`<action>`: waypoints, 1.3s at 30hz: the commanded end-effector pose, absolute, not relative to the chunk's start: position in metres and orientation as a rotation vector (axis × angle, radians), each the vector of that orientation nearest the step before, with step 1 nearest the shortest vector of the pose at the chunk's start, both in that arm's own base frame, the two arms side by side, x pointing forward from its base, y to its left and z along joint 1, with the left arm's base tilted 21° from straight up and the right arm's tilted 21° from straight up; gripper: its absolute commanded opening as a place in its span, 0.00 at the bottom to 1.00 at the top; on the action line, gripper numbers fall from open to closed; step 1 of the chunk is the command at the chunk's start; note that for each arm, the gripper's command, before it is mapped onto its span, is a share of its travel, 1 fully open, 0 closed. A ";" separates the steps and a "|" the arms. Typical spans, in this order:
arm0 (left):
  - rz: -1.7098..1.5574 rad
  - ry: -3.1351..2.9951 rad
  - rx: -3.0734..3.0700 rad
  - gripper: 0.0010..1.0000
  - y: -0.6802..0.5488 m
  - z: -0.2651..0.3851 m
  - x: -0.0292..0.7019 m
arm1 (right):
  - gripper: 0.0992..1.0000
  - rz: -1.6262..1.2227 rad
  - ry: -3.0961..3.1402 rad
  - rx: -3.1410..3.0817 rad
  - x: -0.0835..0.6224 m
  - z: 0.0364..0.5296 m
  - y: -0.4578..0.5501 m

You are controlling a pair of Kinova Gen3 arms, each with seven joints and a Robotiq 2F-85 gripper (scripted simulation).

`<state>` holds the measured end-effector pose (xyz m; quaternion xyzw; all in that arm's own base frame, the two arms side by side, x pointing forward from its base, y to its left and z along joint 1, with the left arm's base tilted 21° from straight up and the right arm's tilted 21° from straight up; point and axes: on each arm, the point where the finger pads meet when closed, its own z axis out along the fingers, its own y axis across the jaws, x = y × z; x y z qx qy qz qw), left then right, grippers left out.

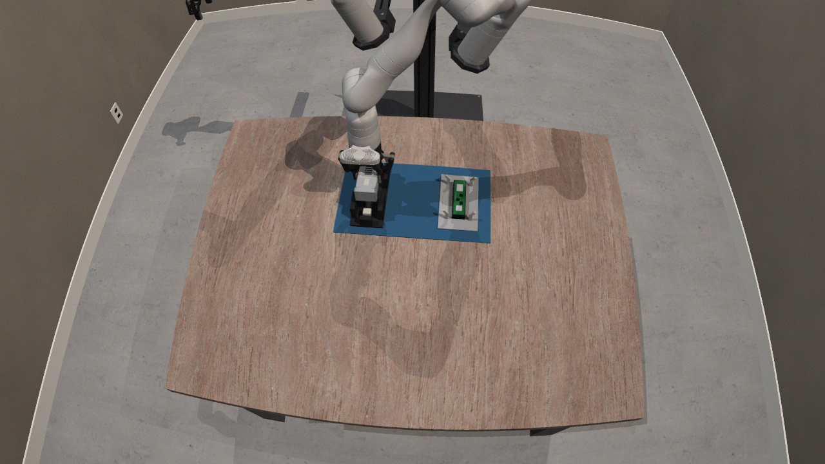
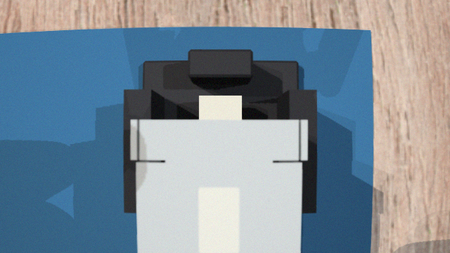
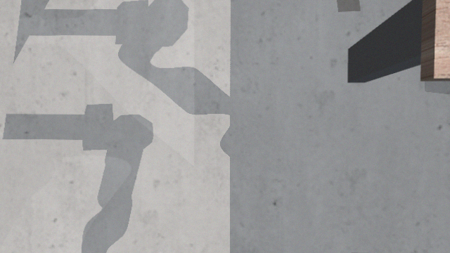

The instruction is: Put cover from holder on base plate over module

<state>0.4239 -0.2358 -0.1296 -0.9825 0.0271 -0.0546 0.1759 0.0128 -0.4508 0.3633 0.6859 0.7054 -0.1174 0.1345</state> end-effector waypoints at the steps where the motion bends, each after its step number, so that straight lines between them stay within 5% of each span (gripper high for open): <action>1: -0.158 0.077 -2.784 0.00 -0.237 -0.129 0.425 | 1.00 -0.341 2.043 1.987 0.013 0.364 -0.451; 39: -0.158 0.077 -2.784 0.00 -0.247 -0.101 0.421 | 1.00 -0.341 2.043 1.987 0.013 0.364 -0.451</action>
